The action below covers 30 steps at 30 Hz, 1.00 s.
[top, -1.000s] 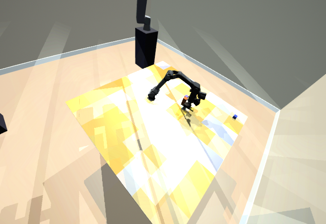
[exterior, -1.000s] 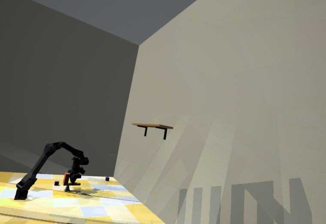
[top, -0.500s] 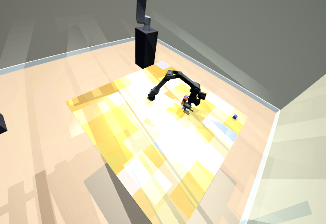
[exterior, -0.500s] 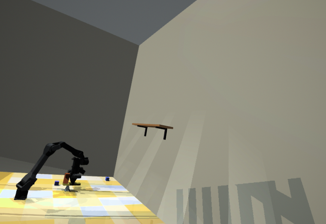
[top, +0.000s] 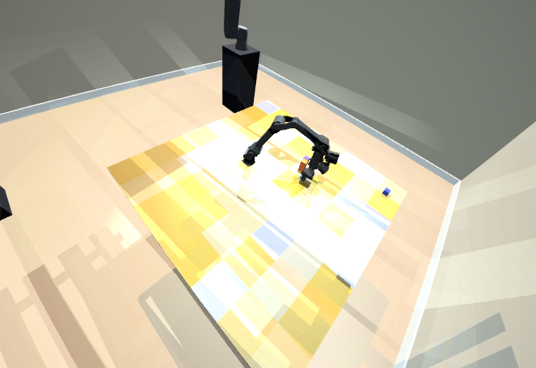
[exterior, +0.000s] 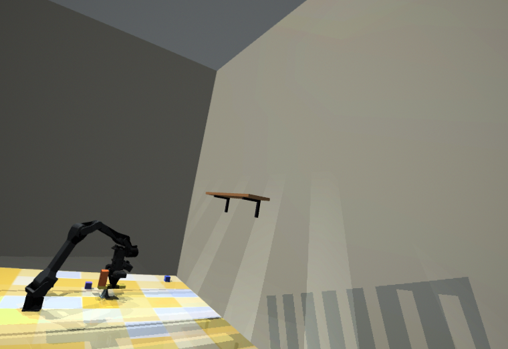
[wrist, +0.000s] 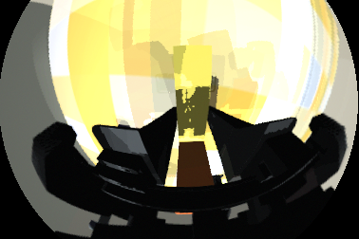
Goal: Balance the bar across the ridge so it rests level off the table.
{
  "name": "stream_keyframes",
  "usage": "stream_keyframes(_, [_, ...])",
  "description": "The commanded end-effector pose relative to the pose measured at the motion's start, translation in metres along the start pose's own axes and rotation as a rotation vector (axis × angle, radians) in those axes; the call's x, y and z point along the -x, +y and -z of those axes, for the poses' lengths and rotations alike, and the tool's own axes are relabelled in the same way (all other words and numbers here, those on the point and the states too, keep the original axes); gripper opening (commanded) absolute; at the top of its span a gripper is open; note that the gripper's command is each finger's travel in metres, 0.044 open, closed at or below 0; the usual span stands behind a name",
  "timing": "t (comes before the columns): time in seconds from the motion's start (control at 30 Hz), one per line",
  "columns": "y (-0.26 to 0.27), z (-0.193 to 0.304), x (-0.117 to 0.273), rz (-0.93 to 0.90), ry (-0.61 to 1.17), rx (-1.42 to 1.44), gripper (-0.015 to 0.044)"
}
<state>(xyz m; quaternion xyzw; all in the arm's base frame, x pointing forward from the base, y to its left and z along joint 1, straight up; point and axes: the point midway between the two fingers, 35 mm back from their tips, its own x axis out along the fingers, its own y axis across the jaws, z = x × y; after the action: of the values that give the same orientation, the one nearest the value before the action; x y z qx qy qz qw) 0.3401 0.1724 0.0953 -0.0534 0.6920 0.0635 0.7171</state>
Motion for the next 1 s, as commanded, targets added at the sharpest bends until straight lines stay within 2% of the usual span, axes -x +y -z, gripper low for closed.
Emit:
stream_keyframes(0.0, [0.0000, 0.0001, -0.0001, 0.000, 0.000, 0.000, 0.0169])
stream_keyframes(0.97, [0.0000, 0.0001, -0.0001, 0.000, 0.000, 0.000, 0.0185])
